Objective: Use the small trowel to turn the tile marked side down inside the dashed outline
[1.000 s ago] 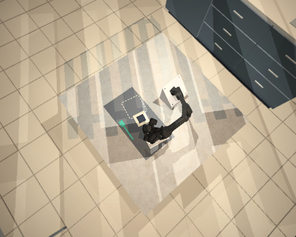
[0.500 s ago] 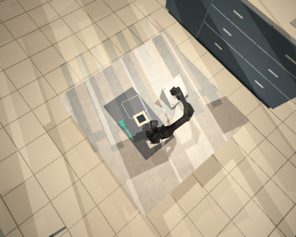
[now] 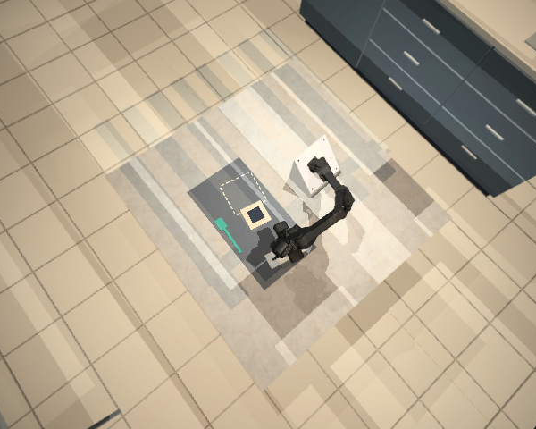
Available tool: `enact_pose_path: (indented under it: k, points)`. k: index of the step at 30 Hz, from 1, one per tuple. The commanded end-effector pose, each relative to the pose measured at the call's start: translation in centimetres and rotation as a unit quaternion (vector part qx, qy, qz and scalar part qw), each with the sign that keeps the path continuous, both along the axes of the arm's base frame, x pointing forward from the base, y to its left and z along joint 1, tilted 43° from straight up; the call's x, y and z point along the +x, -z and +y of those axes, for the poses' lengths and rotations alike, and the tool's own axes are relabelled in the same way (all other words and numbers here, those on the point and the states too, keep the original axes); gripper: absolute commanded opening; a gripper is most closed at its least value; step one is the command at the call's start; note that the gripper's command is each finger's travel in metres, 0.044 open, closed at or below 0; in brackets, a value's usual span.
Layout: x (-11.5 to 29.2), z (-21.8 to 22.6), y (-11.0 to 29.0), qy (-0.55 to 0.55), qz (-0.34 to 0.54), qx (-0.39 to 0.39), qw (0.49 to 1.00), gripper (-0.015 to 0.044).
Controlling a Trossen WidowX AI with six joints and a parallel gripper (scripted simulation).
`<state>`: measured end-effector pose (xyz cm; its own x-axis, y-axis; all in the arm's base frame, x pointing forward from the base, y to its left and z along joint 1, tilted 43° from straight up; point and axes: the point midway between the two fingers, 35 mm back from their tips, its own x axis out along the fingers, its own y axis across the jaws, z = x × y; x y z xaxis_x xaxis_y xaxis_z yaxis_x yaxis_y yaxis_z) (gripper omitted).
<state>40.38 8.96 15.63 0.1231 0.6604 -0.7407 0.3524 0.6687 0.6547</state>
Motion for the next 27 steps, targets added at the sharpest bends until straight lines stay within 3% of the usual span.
enact_pose_path:
  k: [1,27]
  points:
    - [-0.2,0.4,-0.3,-0.015,-0.012,0.012,1.000,0.0270]
    - [0.4,2.8,2.3,-0.015,-0.012,0.011,1.000,0.0270]
